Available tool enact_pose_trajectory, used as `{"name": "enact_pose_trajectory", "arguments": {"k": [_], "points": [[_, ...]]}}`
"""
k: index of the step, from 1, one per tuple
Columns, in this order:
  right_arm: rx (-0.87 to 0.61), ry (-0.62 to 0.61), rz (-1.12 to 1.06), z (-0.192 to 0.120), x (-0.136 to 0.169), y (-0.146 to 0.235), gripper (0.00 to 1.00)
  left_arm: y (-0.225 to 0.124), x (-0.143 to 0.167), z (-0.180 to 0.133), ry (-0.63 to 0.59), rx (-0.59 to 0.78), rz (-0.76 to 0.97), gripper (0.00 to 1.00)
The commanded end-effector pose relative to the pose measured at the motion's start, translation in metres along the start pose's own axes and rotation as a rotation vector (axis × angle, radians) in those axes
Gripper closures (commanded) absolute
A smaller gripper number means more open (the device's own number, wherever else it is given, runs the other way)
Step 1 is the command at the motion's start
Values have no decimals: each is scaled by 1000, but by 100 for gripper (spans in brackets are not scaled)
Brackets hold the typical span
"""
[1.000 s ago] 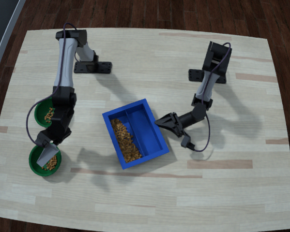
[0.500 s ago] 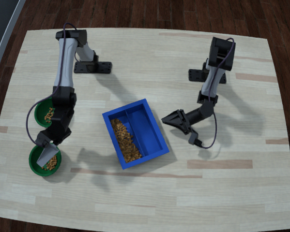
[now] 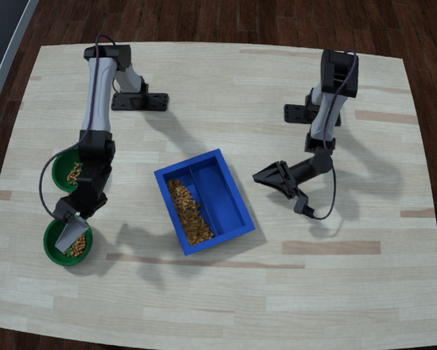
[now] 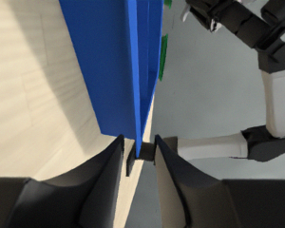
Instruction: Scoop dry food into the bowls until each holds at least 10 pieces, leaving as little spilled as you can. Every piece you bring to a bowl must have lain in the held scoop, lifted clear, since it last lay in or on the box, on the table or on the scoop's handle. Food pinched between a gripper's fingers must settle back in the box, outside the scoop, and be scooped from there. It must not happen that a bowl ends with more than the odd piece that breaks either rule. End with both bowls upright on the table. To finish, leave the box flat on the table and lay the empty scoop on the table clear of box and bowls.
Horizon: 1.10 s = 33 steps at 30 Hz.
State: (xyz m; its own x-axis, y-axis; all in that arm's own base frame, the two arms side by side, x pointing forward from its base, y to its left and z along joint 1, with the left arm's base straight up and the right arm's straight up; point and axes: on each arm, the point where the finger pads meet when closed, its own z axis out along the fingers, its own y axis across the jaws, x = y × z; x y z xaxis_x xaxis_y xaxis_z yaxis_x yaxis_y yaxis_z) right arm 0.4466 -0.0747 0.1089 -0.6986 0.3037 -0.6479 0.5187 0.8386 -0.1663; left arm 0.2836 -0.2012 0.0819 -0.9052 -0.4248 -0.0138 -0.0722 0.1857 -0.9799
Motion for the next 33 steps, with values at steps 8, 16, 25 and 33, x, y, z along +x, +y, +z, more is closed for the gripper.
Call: {"name": "enact_pose_trajectory", "arguments": {"k": [8, 16, 25, 33], "points": [[-7, -76, 34, -17, -21, -6, 100, -16, -23, 2, -67, 6, 117, 73], [-8, -79, 36, -17, -22, -5, 100, -26, -55, 6, -186, -62, 293, 73], [-8, -79, 36, -17, -22, -5, 100, -69, -111, -11, -388, -143, 555, 73], [-9, -82, 37, -17, -22, -5, 100, -99, -137, -28, -501, -212, 712, 73]]}}
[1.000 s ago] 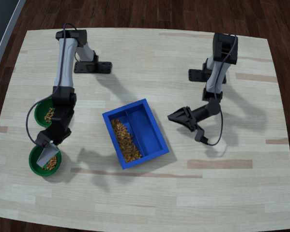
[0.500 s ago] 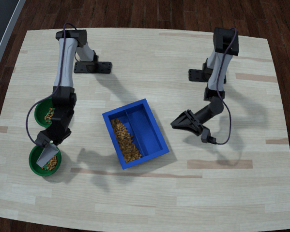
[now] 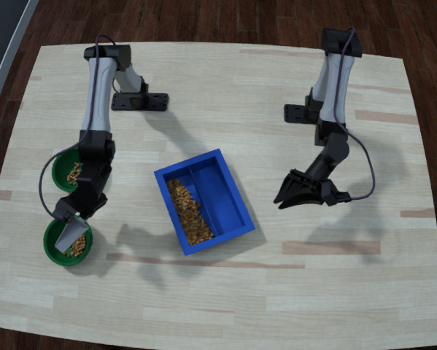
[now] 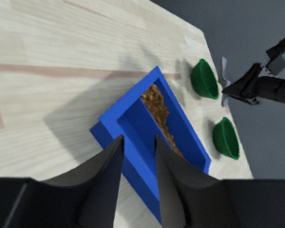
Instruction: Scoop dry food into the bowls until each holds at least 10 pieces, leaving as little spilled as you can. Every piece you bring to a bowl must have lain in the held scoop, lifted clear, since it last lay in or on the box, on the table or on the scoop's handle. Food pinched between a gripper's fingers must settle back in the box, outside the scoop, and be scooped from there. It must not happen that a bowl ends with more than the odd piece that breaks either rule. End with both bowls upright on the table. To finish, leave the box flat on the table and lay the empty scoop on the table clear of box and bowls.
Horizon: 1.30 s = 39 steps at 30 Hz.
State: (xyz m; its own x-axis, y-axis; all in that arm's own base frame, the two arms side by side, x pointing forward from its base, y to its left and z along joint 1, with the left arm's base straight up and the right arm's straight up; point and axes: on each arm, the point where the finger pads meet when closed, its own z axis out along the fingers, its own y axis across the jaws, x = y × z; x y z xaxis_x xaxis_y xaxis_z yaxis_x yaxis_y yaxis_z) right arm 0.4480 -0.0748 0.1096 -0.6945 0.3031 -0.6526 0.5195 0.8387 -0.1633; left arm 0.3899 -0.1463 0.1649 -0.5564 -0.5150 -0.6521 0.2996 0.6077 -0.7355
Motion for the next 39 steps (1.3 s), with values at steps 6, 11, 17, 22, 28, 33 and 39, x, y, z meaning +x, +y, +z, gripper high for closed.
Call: {"name": "enact_pose_trajectory", "arguments": {"k": [6, 11, 17, 22, 28, 33, 39], "points": [[-7, -77, 34, -17, -21, -6, 100, -11, -77, -15, -170, -143, 263, 73], [-7, -77, 34, -17, -21, -6, 100, -19, -109, -31, -242, -219, 382, 73], [-8, -80, 36, -17, -22, -5, 100, -27, -132, -47, -291, -280, 470, 73], [-8, -80, 36, -17, -22, -5, 100, -37, -162, -73, -357, -367, 574, 73], [-8, -80, 36, -17, -22, -5, 100, -51, -189, -105, -413, -471, 687, 73], [-9, -83, 37, -17, -23, -5, 100, -58, -195, -116, -422, -508, 734, 73], [-9, -83, 37, -17, -23, -5, 100, -65, -211, -143, -462, -581, 783, 73]]}}
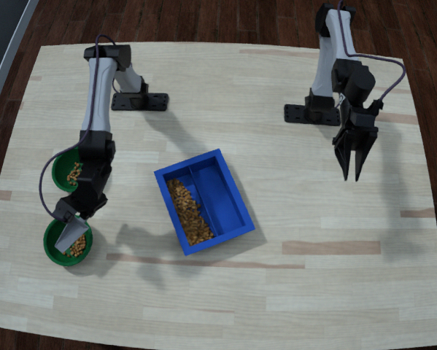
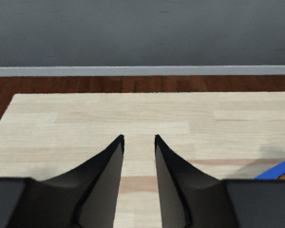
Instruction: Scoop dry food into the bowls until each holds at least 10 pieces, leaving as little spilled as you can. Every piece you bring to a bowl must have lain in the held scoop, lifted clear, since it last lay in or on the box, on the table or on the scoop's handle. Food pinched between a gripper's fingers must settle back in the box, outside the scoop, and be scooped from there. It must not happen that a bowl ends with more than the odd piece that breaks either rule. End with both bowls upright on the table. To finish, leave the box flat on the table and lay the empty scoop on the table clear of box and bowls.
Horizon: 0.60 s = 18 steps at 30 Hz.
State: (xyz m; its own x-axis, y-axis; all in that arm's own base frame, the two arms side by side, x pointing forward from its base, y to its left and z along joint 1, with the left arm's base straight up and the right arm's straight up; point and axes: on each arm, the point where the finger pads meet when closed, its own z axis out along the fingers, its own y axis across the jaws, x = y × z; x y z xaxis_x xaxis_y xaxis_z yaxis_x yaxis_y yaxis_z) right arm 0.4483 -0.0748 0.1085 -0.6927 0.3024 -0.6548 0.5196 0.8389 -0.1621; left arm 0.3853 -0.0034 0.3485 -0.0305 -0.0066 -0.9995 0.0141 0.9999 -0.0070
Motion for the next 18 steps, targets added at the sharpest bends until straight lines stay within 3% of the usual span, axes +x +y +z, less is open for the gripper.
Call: {"name": "enact_pose_trajectory", "arguments": {"k": [1, 4, 7, 10, 18], "points": [[-8, -80, 36, -18, -23, -5, 100, 11, -27, -9, -43, -45, 37, 73], [-8, -80, 36, -18, -23, -5, 100, 2, -45, -10, -108, -6, 1, 73], [-44, -25, -10, -22, -4, -5, 100, 1, -42, -6, -97, -5, 0, 73], [-66, -60, 1, -27, -15, -1, 100, 1, -41, -6, -96, -5, 4, 73], [-209, 50, -160, -56, 49, -7, 100, 1, -41, -5, -96, -5, 2, 73]]}}
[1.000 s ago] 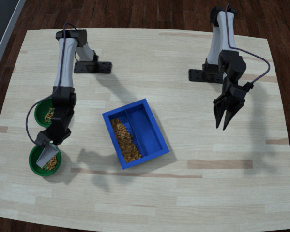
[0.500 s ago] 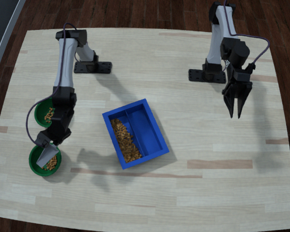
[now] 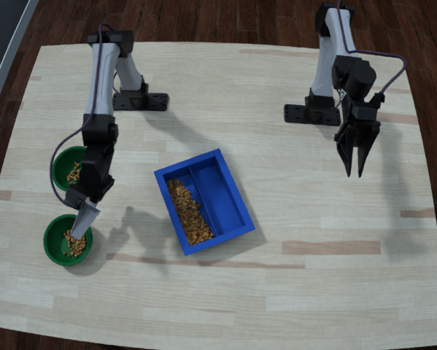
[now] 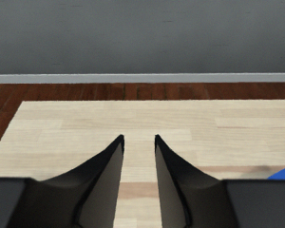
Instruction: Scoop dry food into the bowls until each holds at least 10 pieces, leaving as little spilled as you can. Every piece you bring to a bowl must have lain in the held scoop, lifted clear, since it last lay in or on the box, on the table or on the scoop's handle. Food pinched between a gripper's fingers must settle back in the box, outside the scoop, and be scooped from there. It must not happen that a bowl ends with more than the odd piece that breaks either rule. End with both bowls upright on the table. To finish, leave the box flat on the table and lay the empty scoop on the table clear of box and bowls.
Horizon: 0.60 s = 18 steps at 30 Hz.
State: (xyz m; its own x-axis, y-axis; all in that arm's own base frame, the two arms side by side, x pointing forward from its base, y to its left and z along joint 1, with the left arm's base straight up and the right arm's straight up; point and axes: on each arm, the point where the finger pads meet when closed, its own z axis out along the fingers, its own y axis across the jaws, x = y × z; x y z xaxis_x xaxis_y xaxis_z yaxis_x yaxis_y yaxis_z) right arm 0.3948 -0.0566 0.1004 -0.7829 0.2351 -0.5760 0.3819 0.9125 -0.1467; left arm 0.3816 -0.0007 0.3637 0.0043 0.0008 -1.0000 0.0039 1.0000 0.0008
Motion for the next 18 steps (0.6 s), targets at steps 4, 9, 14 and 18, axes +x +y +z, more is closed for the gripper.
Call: {"name": "enact_pose_trajectory", "arguments": {"k": [4, 9, 14, 18], "points": [[-163, -8, -112, -39, 29, 8, 100, -1, -26, 0, -61, 5, -6, 73], [-213, -1, -149, -48, 47, 8, 100, -1, -26, 0, -61, 5, -6, 73], [-291, 32, -210, -59, 84, 6, 100, -1, -26, 0, -61, 5, -6, 73], [-357, 49, -259, -67, 113, 6, 100, -1, -26, 0, -61, 5, -6, 73]]}}
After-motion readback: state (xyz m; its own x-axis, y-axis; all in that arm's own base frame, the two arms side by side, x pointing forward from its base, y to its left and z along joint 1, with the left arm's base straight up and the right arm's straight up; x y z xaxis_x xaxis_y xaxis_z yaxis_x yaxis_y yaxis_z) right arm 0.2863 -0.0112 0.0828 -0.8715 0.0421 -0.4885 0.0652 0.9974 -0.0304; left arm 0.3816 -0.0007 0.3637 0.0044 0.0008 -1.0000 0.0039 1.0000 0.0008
